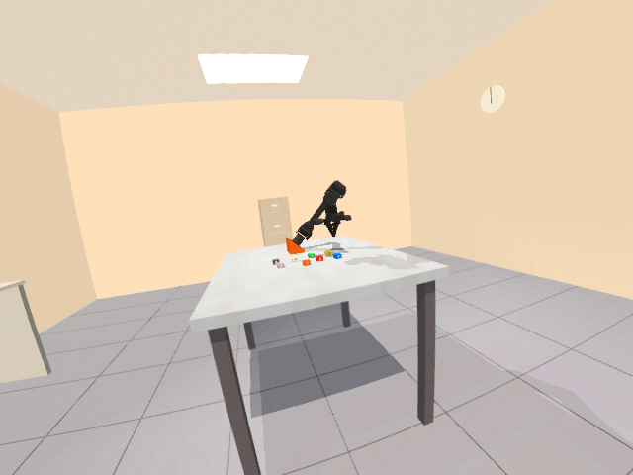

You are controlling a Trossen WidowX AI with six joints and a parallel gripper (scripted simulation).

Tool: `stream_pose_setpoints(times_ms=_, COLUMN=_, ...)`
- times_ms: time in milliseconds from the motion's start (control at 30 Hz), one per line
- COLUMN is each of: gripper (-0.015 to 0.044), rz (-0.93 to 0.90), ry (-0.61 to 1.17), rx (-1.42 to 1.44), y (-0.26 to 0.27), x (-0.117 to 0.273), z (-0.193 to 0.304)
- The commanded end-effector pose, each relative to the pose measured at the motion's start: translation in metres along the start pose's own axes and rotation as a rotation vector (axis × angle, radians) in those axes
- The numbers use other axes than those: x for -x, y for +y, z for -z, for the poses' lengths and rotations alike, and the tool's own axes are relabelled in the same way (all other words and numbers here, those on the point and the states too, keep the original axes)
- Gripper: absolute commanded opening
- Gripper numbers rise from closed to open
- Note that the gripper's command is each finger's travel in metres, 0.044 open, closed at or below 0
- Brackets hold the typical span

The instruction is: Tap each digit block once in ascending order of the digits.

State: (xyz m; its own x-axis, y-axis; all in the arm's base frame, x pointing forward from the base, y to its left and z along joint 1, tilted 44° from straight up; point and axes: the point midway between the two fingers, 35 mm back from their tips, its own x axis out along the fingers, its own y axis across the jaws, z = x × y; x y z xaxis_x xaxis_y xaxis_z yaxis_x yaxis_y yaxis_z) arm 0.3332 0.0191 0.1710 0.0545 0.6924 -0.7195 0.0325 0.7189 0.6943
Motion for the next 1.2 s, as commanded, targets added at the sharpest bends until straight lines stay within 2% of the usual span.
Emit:
stream_pose_setpoints(times_ms=0, gripper=0.0020, rz=0.002, ry=0.011, rx=0.001, y=-0.001, x=0.017, z=0.003)
stream_pose_setpoints(times_ms=133, gripper=0.0020, rz=0.011, ry=0.009, rx=-0.001, y=-0.022, x=0.020, z=0.014)
stream_pose_setpoints(times_ms=300, gripper=0.0020, rz=0.020, ry=0.011, rx=-0.005, y=-0.083, x=0.023, z=0.064)
stream_pose_setpoints(times_ms=433, gripper=0.0020, rz=0.007, ry=0.015, rx=-0.003, y=-0.112, x=0.018, z=0.103)
stream_pose_setpoints(times_ms=633, gripper=0.0020, rz=0.006, ry=0.015, rx=-0.003, y=-0.113, x=0.016, z=0.105)
stream_pose_setpoints(times_ms=867, gripper=0.0020, rz=0.004, ry=0.014, rx=-0.002, y=-0.113, x=-0.061, z=0.106)
stream_pose_setpoints(times_ms=1167, gripper=0.0020, rz=0.004, ry=0.013, rx=-0.002, y=-0.113, x=-0.068, z=0.106)
